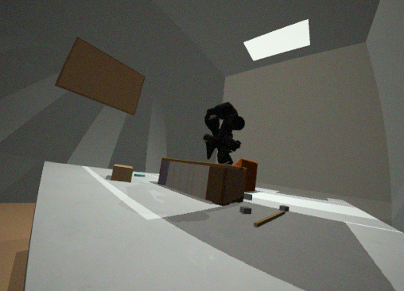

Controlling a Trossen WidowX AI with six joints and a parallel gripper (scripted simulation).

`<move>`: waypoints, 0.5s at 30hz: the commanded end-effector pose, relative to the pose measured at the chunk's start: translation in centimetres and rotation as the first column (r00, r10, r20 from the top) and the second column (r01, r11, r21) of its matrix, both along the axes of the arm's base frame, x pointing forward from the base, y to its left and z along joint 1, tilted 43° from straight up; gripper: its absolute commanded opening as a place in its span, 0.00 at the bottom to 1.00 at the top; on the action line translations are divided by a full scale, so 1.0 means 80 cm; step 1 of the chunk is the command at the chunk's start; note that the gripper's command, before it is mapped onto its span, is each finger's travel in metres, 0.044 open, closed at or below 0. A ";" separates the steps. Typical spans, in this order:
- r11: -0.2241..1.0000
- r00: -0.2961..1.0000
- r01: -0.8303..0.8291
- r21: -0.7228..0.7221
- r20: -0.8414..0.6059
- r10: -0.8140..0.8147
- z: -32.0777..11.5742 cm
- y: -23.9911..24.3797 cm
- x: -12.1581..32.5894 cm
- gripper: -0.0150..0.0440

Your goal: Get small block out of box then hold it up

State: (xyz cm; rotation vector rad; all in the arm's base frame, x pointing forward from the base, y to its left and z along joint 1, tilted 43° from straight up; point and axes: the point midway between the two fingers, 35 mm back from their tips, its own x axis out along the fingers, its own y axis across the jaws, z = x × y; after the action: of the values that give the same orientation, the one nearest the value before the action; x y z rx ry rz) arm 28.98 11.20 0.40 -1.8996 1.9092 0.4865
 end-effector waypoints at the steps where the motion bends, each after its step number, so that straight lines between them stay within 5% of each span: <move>1: 1.000 1.000 -0.004 -0.014 -0.014 0.003 -0.010 -0.009 -0.001 0.93; 15: 1.000 1.000 -0.004 -0.024 -0.023 0.003 -0.032 -0.027 -0.002 0.93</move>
State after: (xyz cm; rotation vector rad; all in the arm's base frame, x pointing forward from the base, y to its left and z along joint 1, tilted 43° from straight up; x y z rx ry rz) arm 28.99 9.64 -1.54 -1.9073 1.9219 0.4870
